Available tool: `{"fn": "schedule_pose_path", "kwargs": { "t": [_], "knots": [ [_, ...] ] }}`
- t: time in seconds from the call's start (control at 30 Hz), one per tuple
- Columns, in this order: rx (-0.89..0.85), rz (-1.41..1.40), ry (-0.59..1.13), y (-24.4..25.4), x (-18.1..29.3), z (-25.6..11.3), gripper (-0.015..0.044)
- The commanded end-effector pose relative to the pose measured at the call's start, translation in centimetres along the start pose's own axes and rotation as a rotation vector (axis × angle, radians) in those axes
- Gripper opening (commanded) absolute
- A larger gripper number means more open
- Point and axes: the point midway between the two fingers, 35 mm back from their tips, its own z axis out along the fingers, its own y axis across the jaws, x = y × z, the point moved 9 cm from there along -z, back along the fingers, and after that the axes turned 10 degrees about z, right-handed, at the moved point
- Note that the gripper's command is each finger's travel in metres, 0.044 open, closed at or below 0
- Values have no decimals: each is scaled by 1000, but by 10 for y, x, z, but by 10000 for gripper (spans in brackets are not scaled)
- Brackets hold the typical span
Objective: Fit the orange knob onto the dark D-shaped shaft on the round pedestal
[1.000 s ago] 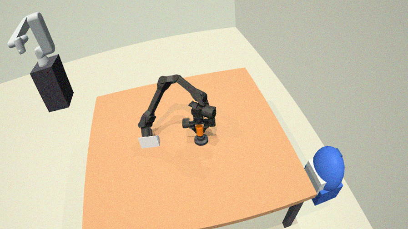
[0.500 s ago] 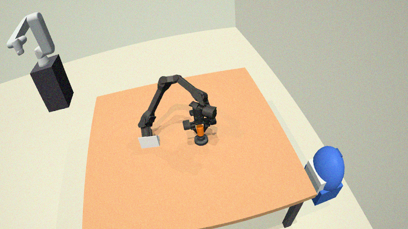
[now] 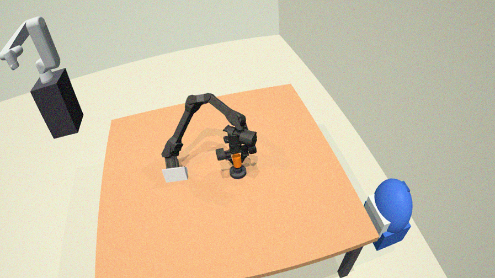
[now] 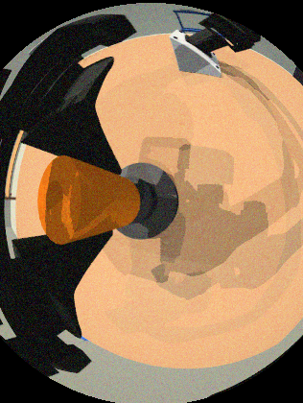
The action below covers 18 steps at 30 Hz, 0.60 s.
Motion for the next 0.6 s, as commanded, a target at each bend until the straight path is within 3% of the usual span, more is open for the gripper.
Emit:
{"fn": "schedule_pose_path", "kwargs": {
  "t": [0.0, 0.57],
  "knots": [
    [4, -8, -2, 0, 0, 1, 0],
    [4, -217, -1, 7, -3, -3, 0]
  ]
}}
